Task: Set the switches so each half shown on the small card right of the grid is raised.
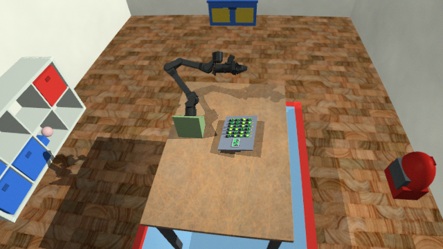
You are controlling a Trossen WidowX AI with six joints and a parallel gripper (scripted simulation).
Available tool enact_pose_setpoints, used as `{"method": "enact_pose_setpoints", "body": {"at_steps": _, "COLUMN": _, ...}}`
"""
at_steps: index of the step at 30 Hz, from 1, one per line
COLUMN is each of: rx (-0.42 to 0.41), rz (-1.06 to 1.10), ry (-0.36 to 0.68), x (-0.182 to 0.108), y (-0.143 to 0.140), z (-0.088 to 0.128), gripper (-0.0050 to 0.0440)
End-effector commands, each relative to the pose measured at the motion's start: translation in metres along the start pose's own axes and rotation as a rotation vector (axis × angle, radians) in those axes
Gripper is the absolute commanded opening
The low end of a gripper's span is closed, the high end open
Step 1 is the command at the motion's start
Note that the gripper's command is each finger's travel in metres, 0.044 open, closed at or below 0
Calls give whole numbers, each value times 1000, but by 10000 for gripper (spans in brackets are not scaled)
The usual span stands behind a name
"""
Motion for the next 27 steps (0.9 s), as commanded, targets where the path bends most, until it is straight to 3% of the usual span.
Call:
{"method": "enact_pose_setpoints", "body": {"at_steps": 1, "rx": -3, "rz": 12, "ry": 42, "x": -7, "y": -4, "z": -5, "gripper": 352}}
{"method": "enact_pose_setpoints", "body": {"at_steps": 7, "rx": -12, "rz": 4, "ry": 524, "x": -104, "y": -48, "z": -22, "gripper": 208}}
{"method": "enact_pose_setpoints", "body": {"at_steps": 11, "rx": 9, "rz": -114, "ry": 826, "x": -170, "y": -76, "z": -5, "gripper": 112}}
{"method": "enact_pose_setpoints", "body": {"at_steps": 14, "rx": 36, "rz": -251, "ry": 1032, "x": -201, "y": -88, "z": 12, "gripper": 40}}
{"method": "enact_pose_setpoints", "body": {"at_steps": 16, "rx": 36, "rz": -251, "ry": 1032, "x": -201, "y": -88, "z": 12, "gripper": 40}}
{"method": "enact_pose_setpoints", "body": {"at_steps": 18, "rx": 58, "rz": -402, "ry": 1189, "x": -224, "y": -94, "z": 29, "gripper": 0}}
{"method": "enact_pose_setpoints", "body": {"at_steps": 22, "rx": 99, "rz": -683, "ry": 1352, "x": -249, "y": -97, "z": 59, "gripper": 0}}
{"method": "enact_pose_setpoints", "body": {"at_steps": 27, "rx": 110, "rz": -766, "ry": 1383, "x": -253, "y": -97, "z": 66, "gripper": 0}}
Point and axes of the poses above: the point midway between the two fingers, 35 mm back from their tips, its own z axis back along the fingers, its own y axis across the jaws, x = y × z, the point moved 5 cm from there along z, back along the fingers, and after that the axes turned 14 degrees about -z, right-handed, at the moved point
